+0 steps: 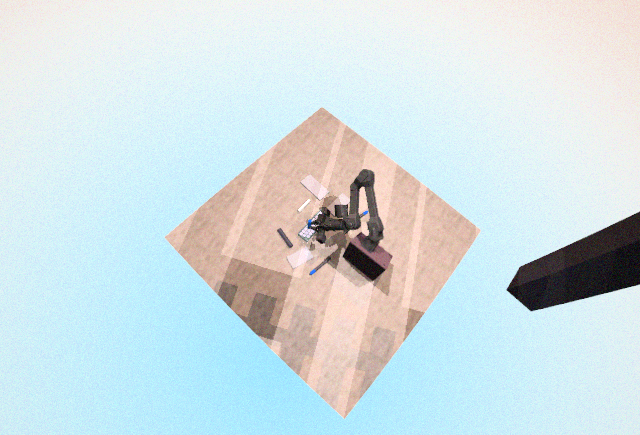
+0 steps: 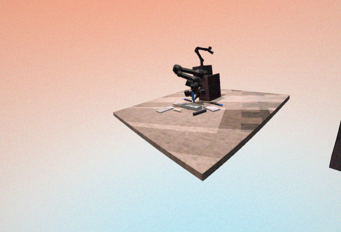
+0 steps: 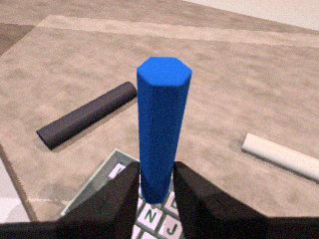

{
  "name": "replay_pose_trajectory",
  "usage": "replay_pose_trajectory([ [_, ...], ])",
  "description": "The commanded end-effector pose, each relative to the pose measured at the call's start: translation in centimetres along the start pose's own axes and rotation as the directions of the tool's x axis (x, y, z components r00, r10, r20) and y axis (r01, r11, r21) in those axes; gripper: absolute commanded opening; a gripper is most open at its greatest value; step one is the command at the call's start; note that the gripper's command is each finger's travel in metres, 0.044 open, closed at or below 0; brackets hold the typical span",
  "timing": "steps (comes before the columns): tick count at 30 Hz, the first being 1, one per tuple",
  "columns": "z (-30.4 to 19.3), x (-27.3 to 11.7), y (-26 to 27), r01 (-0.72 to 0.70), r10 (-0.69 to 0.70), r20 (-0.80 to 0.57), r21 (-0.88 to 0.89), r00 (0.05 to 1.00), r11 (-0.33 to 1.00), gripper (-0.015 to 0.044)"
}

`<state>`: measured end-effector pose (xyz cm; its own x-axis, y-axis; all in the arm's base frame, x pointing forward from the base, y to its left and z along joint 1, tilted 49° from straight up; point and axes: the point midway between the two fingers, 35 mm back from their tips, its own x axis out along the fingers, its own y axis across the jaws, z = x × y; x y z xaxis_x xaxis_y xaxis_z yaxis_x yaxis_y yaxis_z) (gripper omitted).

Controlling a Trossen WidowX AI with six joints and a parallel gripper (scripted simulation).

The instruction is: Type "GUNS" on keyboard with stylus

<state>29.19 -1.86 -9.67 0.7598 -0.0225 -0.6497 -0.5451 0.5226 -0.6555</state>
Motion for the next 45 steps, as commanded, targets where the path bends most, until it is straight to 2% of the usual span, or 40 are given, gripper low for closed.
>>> replay_pose_trajectory([
  [1, 0.1, 0.1, 0.0, -0.001, 0.001, 0.006, -0.004, 1.000, 1.000, 0.0081],
  [45, -1.4, 0.4, 0.4, -0.001, 0.001, 0.005, -0.004, 1.000, 1.000, 0.0081],
])
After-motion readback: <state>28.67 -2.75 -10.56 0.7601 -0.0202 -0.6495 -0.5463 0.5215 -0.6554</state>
